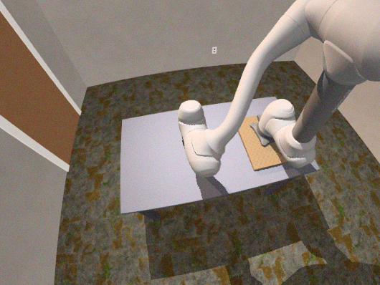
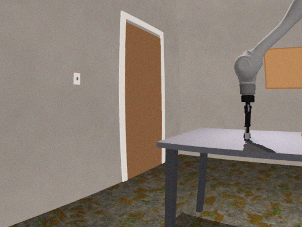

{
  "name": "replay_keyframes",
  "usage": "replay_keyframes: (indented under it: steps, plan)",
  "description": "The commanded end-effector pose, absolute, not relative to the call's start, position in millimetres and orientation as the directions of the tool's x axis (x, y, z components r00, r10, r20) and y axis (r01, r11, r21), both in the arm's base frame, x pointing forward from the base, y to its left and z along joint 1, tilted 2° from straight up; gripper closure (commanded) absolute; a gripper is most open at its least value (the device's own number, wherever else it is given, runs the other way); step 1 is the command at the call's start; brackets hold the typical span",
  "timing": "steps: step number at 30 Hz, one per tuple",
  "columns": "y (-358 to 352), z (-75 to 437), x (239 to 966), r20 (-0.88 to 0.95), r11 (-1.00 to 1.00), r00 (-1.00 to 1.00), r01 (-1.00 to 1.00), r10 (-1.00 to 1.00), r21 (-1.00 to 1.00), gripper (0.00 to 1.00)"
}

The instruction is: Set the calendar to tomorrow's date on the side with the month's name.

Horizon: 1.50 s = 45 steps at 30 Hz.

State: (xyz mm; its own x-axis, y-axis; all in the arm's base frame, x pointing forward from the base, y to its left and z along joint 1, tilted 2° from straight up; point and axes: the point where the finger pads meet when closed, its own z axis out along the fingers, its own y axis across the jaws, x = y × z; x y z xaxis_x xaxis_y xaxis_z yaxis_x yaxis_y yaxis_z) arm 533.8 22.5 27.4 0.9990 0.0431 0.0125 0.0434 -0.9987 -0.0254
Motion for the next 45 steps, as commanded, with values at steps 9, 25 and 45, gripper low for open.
replay_keyframes:
  steps: [9,25,45]
  plan:
    - [22.5,27.5,533.8,0.013,-0.999,0.999,0.043,0.043,-0.026,0.84]
    - [22.5,27.5,533.8,0.013,-0.999,0.999,0.043,0.043,-0.026,0.82]
    - [22.5,27.5,533.8,0.013,-0.999,0.999,0.043,0.043,-0.026,0.72]
